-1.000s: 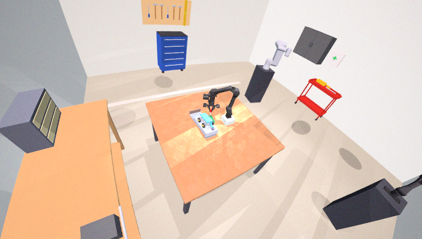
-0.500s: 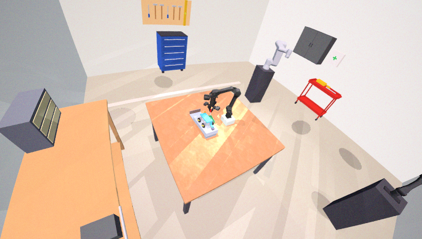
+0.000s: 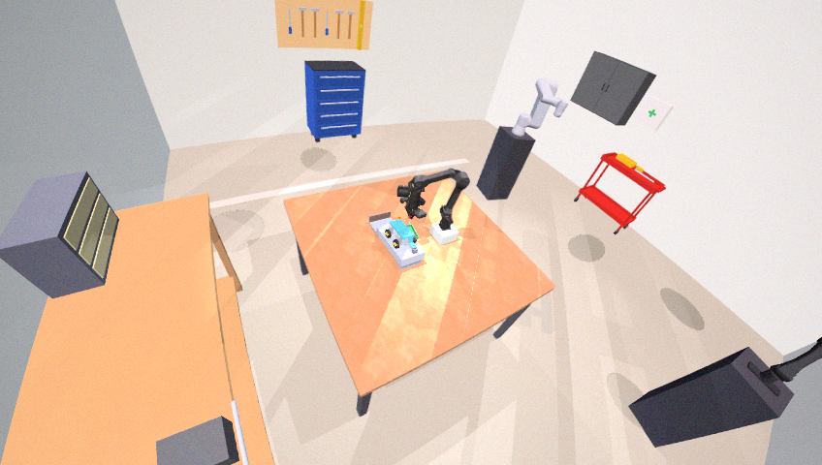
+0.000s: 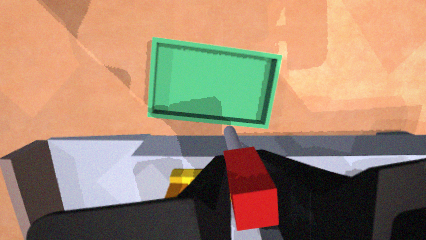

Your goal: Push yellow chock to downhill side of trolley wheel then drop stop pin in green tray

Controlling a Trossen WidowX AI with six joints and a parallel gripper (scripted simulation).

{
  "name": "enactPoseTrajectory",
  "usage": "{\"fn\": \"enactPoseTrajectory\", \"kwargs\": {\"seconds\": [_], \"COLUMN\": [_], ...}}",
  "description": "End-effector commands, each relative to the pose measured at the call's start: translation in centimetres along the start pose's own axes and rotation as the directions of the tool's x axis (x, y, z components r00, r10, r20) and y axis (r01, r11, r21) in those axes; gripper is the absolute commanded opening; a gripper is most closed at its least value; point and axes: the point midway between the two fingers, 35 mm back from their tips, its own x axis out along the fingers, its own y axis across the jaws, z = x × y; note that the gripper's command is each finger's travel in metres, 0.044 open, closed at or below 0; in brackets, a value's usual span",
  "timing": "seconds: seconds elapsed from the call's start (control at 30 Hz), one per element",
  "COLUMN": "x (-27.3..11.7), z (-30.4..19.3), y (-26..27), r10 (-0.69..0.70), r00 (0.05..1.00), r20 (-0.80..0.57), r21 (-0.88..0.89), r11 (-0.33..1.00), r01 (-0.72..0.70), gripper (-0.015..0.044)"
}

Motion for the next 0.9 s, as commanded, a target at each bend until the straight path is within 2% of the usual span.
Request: {"fn": "enactPoseTrajectory", "kwargs": {"seconds": [0.0, 0.17, 0.87], "x": [0.0, -0.1, 2.0], "z": [-0.1, -0.1, 2.0], "y": [0.0, -0.1, -0.3], "r10": [0.024, 0.047, 0.051], "r00": [1.0, 0.999, 0.998], "r20": [0.009, 0.018, 0.024], "r21": [0.119, 0.247, 0.26], "r11": [0.993, 0.968, 0.964], "r01": [-0.025, -0.051, -0.056], "gripper": [0.0, 0.0, 0.0]}}
